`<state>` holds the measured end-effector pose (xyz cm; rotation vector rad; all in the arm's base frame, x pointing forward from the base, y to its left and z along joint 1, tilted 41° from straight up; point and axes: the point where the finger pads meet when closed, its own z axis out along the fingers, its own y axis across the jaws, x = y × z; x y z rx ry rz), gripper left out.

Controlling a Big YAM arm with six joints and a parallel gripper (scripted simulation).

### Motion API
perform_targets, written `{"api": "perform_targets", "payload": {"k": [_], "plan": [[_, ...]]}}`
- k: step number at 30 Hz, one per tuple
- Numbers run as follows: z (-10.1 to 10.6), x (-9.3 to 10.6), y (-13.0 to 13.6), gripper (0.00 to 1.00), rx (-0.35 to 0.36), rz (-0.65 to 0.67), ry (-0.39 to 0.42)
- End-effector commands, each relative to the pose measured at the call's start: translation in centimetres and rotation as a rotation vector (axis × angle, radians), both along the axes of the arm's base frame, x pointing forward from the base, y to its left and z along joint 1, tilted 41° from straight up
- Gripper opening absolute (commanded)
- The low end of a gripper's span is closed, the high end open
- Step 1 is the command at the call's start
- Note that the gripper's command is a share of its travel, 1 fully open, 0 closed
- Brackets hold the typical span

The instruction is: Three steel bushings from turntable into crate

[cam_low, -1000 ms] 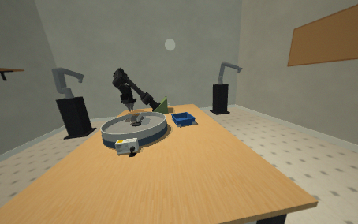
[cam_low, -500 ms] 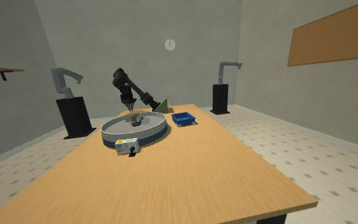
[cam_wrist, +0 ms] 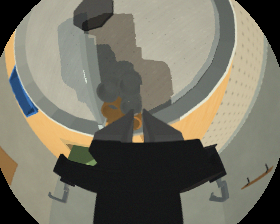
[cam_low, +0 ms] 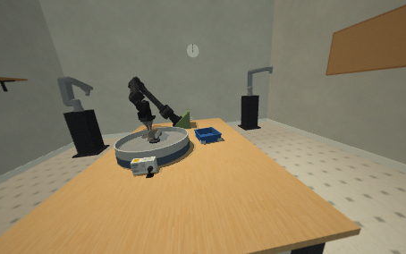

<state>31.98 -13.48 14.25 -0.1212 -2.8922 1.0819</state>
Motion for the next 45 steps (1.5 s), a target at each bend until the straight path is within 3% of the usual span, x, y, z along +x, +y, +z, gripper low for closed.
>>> {"api": "perform_targets", "payload": {"k": [1, 7, 45], "plan": [[2.01, 1.89, 0.69, 0.13, -0.005, 0.044, -0.061], [1.18, 1.66, -0.09, 0.13, -0.004, 0.021, -0.036], [1.37, 1.65, -0.12, 0.13, -0.004, 0.021, -0.037]]}}
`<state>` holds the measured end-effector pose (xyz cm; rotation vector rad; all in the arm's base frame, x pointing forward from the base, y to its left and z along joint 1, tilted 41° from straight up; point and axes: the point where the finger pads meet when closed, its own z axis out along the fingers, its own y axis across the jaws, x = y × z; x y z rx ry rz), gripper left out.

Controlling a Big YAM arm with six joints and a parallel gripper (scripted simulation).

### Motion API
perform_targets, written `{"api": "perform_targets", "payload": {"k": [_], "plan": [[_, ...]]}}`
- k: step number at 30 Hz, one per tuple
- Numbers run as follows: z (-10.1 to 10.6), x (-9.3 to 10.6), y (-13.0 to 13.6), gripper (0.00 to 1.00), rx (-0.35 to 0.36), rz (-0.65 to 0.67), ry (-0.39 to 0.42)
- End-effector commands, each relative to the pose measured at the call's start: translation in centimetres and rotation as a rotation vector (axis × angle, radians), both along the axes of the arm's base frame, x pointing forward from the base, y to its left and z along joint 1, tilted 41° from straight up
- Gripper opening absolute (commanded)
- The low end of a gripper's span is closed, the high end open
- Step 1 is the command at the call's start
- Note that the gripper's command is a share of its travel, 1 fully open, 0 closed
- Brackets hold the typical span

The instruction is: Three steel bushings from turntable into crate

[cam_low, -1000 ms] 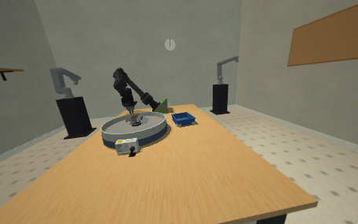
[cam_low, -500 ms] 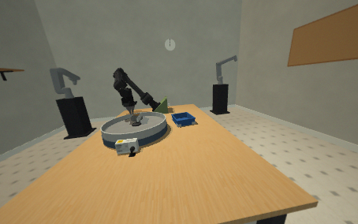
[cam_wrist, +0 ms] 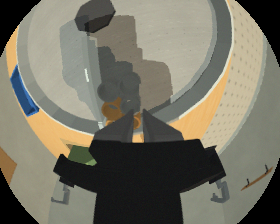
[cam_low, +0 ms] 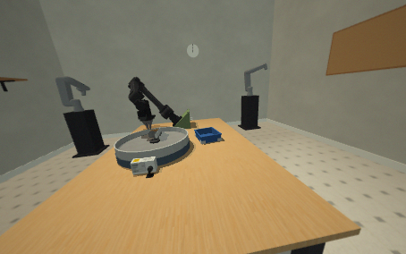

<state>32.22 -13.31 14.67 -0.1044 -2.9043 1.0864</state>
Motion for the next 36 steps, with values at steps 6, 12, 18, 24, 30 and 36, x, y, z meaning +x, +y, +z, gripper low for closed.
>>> {"api": "perform_targets", "payload": {"k": [6, 12, 18, 24, 30, 36], "plan": [[0.9, 1.4, -0.3, 0.13, -0.004, 0.006, -0.029], [0.9, 1.4, -0.3, 0.13, -0.004, 0.006, -0.029], [0.9, 1.4, -0.3, 0.13, -0.004, 0.006, -0.029], [0.9, 1.4, -0.3, 0.13, -0.004, 0.006, -0.029], [0.9, 1.4, -0.3, 0.13, -0.004, 0.006, -0.029], [-0.9, 0.1, -0.9, 0.13, -0.001, -0.003, 0.008]]}}
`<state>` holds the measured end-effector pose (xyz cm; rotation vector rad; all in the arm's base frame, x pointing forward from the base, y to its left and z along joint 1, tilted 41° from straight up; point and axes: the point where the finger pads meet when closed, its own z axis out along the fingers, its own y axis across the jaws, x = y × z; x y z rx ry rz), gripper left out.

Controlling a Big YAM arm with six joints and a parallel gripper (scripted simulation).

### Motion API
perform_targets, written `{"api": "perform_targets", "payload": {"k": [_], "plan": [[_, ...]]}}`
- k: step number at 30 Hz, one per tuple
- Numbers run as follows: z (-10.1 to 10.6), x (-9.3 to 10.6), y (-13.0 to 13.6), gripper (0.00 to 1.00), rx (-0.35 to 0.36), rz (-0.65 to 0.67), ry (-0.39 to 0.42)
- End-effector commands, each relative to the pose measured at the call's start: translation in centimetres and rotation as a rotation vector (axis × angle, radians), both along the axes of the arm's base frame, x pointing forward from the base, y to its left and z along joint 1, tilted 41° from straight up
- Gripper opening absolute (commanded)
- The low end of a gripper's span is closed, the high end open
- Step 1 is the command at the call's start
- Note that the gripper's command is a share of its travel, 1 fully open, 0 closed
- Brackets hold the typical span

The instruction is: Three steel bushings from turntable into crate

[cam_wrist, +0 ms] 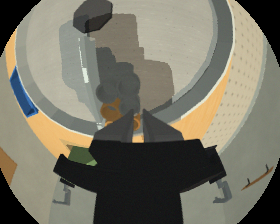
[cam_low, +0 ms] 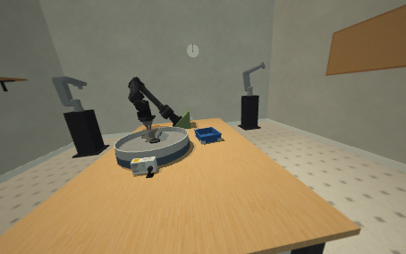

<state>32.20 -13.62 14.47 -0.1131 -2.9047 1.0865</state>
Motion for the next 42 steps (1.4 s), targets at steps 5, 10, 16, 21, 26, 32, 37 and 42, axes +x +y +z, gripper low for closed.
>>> {"api": "perform_targets", "payload": {"k": [5, 10, 16, 21, 26, 32, 37, 42], "plan": [[-0.16, 0.65, -0.26, 0.13, -0.003, 0.021, -0.013], [-0.26, 0.45, -0.47, 0.13, -0.003, 0.015, -0.012], [-0.26, 0.45, -0.47, 0.13, -0.003, 0.015, -0.012], [-0.26, 0.45, -0.47, 0.13, -0.003, 0.015, -0.012], [-0.26, 0.45, -0.47, 0.13, -0.003, 0.015, -0.012], [-0.26, 0.45, -0.47, 0.13, -0.003, 0.015, -0.012], [-0.26, 0.45, -0.47, 0.13, -0.003, 0.015, -0.012], [-0.27, 0.44, -0.47, 0.13, -0.003, 0.015, -0.011]]}}
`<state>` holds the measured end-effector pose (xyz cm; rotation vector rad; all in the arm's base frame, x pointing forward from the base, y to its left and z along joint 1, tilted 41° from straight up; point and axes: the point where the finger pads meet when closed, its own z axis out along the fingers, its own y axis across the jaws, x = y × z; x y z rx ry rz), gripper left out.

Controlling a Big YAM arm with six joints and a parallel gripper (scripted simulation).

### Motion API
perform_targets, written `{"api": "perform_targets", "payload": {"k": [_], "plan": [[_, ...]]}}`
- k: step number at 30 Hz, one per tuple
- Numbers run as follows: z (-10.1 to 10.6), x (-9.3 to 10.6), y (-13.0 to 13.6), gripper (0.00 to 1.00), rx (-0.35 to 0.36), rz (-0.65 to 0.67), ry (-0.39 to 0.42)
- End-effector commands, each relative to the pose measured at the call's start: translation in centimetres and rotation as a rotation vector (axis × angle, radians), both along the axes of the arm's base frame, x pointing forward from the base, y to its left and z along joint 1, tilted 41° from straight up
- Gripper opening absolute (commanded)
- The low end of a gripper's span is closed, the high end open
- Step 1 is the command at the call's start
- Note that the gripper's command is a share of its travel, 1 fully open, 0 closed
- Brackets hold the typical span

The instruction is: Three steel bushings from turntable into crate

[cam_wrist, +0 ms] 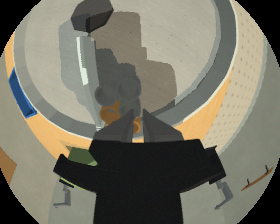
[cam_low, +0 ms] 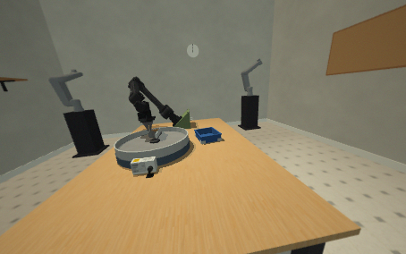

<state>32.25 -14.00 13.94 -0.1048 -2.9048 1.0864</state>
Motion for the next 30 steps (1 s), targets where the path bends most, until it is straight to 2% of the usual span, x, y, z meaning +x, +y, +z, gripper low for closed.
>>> {"api": "perform_targets", "payload": {"k": [1, 6, 30], "plan": [[0.23, 0.31, -0.08, 0.13, -0.003, 0.01, -0.013], [0.69, 0.48, 0.01, 0.13, -0.004, 0.013, -0.028], [0.41, 0.46, 0.02, 0.13, -0.004, 0.013, -0.019]]}}
